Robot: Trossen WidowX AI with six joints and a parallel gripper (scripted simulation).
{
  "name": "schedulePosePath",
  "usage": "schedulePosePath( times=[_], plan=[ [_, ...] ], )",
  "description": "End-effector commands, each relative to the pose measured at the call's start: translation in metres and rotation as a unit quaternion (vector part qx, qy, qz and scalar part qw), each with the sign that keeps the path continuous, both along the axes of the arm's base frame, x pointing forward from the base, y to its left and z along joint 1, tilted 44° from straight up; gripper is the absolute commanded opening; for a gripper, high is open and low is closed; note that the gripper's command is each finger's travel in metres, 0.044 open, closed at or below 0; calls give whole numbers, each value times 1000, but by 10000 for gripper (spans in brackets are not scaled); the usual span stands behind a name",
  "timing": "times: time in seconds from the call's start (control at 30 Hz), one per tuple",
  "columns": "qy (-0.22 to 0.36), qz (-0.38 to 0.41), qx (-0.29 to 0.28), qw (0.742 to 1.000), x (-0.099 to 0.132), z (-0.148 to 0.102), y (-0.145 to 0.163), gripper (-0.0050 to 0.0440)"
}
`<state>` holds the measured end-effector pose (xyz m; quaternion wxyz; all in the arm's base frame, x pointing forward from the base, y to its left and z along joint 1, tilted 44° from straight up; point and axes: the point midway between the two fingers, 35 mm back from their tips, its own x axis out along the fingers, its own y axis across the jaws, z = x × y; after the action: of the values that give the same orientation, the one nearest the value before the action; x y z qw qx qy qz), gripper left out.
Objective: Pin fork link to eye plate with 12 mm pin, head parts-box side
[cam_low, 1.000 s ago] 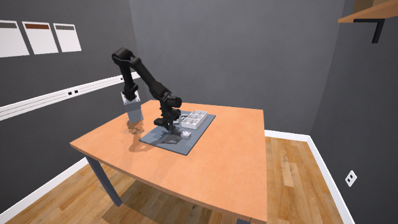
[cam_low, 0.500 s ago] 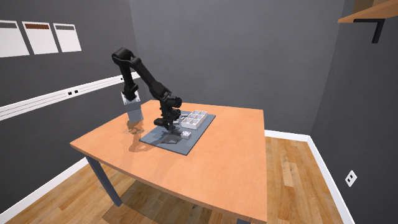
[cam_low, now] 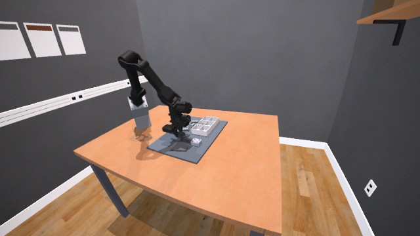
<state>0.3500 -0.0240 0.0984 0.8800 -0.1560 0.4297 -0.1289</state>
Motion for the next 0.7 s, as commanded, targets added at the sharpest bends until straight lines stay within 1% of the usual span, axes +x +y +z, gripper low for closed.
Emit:
schedulePosePath(
  times=[0.0, 0.67],
  plan=[
    [-10, 2, 0, 1000, 4, 8, 0, -50],
    [-8, 2, -1, 1000, 5, 8, -1, -50]
  ],
)
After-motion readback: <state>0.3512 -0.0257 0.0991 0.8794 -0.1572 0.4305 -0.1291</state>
